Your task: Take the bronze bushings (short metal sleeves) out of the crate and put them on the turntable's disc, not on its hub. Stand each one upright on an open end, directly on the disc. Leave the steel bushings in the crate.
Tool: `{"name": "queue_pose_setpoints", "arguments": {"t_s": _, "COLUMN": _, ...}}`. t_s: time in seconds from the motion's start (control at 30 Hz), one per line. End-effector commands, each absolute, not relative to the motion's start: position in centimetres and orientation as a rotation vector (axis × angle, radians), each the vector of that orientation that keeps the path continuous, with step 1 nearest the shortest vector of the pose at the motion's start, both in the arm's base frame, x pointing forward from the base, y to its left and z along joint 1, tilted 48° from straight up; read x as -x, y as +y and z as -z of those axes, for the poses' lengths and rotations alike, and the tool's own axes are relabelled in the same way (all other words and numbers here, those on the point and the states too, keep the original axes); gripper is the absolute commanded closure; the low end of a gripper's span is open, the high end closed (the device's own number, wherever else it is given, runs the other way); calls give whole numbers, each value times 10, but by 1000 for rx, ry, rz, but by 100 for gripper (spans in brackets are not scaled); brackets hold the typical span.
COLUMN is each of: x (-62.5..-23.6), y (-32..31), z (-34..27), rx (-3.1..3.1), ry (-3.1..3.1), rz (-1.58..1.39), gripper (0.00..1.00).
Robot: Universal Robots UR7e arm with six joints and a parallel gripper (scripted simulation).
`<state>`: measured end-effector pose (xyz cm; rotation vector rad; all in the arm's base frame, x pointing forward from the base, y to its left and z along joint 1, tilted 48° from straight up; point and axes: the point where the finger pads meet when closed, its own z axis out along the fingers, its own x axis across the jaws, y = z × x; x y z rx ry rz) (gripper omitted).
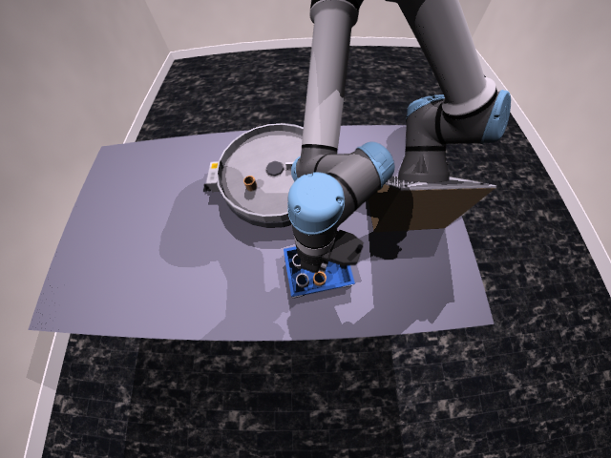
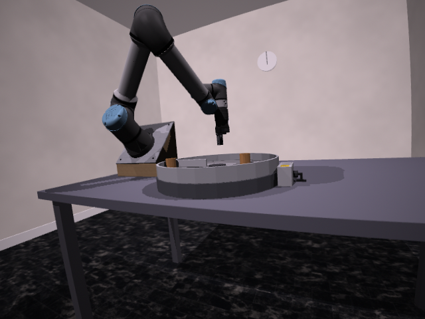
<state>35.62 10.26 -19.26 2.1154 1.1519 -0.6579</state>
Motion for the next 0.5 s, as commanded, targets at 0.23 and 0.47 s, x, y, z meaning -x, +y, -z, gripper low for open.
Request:
{"name": "queue_pose_setpoints", "arguments": {"t_s": 0.23, "x": -353, "y": 92, "z": 203, "rx": -2115, "ry": 1153, "rz": 662, "gripper": 64}}
{"name": "queue_pose_setpoints", "arguments": {"t_s": 0.47, "x": -350, "y": 75, "z": 219, "rx": -2115, "ry": 1153, "rz": 662, "gripper": 64}}
